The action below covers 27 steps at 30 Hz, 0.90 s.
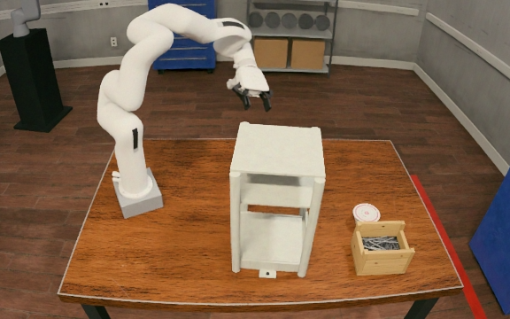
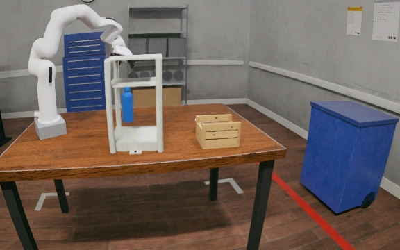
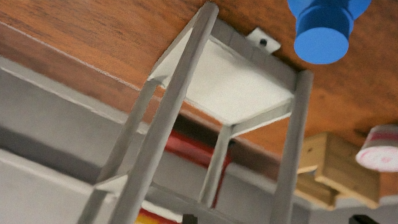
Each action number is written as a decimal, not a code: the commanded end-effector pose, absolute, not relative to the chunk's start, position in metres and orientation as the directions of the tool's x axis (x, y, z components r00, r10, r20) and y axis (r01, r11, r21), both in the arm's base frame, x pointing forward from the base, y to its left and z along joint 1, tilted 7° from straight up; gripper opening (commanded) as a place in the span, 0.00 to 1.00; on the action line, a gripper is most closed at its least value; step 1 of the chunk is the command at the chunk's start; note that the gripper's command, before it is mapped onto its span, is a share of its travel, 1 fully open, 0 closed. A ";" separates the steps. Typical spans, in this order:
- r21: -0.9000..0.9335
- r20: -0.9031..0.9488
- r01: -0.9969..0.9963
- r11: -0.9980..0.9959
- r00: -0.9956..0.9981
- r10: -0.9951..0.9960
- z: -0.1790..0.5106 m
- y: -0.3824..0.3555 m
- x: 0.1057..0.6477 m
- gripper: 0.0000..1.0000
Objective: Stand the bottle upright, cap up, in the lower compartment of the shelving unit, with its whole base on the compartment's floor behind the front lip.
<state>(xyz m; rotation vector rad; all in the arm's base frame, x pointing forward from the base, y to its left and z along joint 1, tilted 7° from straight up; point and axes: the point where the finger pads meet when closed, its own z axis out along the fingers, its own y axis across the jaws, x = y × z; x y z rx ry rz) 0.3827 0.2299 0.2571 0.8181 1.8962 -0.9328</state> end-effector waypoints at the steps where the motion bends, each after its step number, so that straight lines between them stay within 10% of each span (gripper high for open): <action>1: -0.249 -0.925 0.865 0.435 -0.345 0.156 0.257 0.230 0.383 0.86; 27: -0.050 -0.999 0.982 0.180 -0.050 -0.001 0.252 0.228 0.383 0.86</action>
